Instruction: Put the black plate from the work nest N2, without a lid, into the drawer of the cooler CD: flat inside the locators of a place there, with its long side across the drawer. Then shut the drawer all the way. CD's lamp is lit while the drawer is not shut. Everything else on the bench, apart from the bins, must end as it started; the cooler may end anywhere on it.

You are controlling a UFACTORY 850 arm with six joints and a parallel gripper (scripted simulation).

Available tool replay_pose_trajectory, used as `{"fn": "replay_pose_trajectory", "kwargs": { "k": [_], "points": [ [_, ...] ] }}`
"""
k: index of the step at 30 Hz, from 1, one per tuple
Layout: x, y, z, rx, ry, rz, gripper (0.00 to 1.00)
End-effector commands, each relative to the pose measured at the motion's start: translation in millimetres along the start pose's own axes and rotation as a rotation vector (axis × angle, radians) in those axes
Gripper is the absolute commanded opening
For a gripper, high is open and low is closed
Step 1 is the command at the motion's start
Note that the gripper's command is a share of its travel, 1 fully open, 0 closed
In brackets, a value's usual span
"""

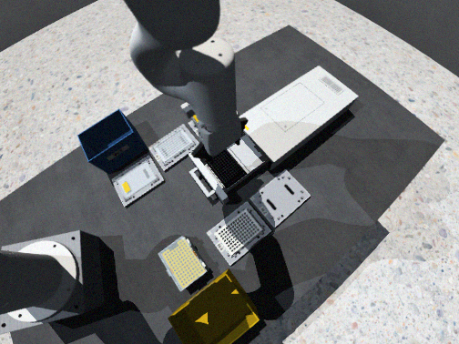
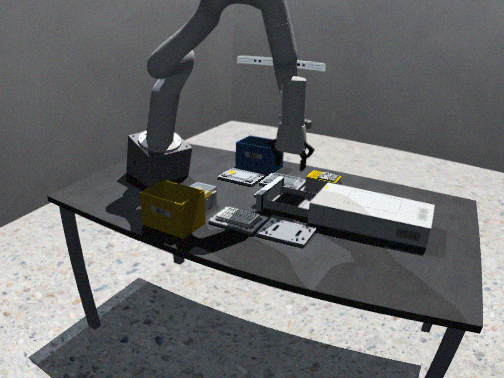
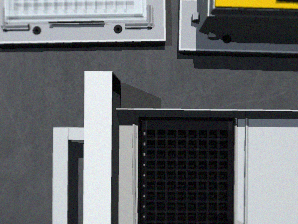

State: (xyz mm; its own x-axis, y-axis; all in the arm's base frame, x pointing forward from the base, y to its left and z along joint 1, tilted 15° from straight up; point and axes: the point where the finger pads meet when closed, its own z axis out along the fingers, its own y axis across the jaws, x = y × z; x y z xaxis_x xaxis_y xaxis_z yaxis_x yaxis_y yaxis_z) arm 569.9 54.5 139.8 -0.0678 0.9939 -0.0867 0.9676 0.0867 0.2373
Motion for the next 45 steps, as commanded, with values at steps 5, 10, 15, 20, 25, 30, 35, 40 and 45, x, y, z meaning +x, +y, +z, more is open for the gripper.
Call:
{"fn": "replay_pose_trajectory", "kwargs": {
  "k": [5,10,15,20,25,30,35,40,45],
  "points": [
    [0,1,-1,-0.002,0.0,0.0,1.0],
    [0,-19,2,-0.002,0.0,0.0,0.0],
    [0,-39,5,-0.002,0.0,0.0,0.0],
    [0,-63,9,-0.002,0.0,0.0,0.0],
    [0,-88,13,-0.001,0.0,0.0,0.0],
    [0,-103,16,-0.001,0.0,0.0,0.0],
    [0,-128,19,-0.001,0.0,0.0,0.0],
    [0,-150,23,-0.001,0.0,0.0,0.0],
    [0,-150,23,-0.001,0.0,0.0,0.0]
  ]
}}
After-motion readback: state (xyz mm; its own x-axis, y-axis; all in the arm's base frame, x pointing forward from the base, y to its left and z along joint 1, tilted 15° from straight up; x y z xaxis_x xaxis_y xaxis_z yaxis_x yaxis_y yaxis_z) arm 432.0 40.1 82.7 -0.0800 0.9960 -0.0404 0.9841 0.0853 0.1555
